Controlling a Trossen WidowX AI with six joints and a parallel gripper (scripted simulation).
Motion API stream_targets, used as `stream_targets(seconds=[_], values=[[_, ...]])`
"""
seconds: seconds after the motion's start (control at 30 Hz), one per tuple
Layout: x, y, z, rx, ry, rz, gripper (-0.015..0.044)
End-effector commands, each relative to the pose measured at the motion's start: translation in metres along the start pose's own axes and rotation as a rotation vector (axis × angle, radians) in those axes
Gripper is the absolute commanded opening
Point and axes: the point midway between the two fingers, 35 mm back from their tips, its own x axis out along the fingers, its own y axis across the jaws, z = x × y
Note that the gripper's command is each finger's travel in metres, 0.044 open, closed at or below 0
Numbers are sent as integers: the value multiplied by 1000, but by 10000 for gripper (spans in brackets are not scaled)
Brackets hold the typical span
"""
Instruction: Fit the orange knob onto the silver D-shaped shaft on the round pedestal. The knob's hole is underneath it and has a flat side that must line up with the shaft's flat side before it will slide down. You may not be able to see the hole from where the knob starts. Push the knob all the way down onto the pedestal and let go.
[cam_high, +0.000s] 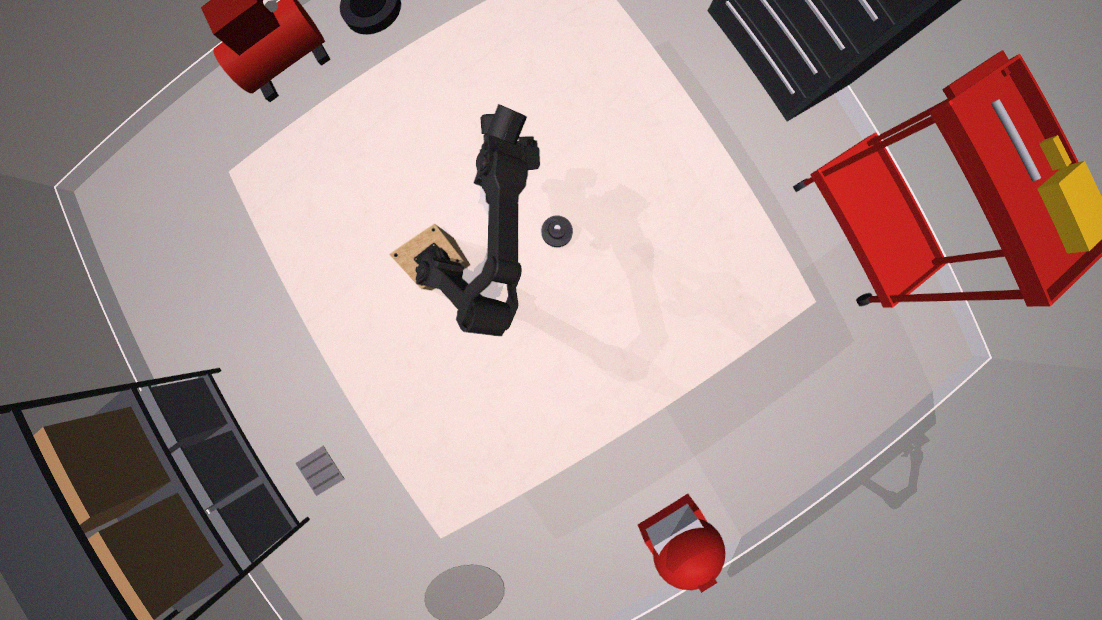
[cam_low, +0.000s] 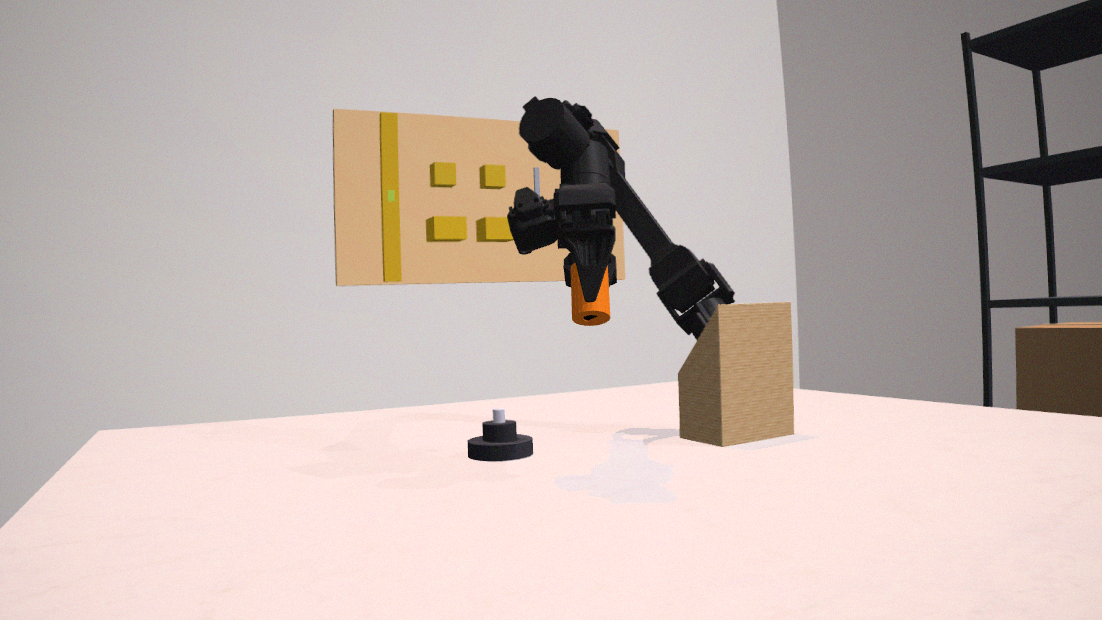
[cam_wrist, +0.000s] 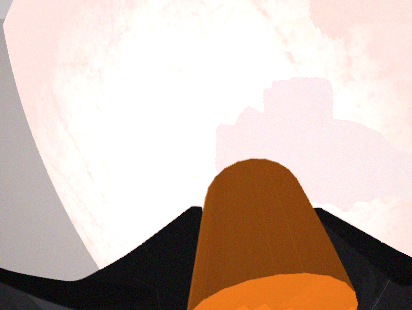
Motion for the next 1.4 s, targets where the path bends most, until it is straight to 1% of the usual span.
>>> stream_targets(seconds=[0.0, 0.6, 0.7, 1.37], values=[[4, 3, 1, 3, -8, -55, 0], [33, 0, 2, 5, -12, -368, 0], [39, -1, 3, 5, -13, -370, 0], [154, -38, 13, 11, -19, -416, 0]])
